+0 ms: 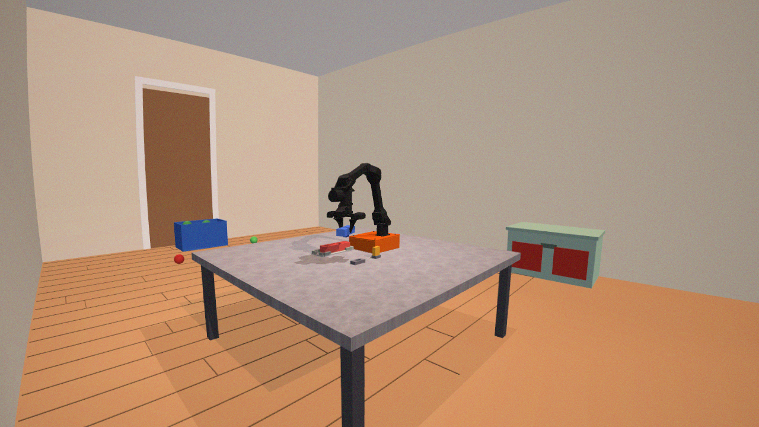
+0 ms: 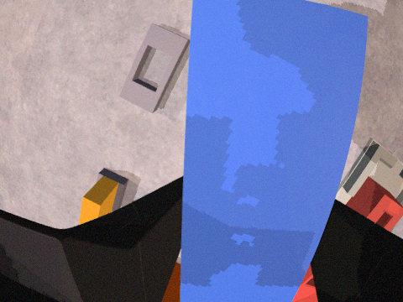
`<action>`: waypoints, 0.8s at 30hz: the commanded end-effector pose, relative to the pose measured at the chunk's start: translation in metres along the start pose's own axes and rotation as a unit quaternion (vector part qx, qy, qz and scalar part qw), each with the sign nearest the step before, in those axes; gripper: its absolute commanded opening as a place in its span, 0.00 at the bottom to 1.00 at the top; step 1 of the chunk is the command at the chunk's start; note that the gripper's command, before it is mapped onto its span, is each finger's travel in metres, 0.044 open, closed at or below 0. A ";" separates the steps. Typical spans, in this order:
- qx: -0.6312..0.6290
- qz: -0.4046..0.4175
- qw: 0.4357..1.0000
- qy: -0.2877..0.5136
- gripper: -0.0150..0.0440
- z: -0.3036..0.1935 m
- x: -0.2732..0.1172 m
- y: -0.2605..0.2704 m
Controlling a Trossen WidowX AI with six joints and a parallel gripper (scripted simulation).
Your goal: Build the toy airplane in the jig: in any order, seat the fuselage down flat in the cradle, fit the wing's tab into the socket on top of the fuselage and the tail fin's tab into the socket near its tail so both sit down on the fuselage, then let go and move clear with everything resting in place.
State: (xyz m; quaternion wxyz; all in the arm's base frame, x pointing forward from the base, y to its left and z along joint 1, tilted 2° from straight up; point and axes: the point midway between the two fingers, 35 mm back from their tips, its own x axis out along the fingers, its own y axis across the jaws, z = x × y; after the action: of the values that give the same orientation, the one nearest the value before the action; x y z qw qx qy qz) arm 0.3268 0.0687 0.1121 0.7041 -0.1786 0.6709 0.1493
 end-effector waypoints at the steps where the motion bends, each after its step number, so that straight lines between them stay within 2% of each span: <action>1: -0.033 0.001 0.999 0.000 0.25 -0.008 0.003 -0.011; 24: -0.231 0.000 0.973 0.003 0.25 -0.059 0.015 -0.065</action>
State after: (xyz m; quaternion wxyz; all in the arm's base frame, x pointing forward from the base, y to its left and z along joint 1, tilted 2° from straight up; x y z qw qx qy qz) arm 0.3093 -0.0075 0.1012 0.6507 -0.3203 0.6289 0.2801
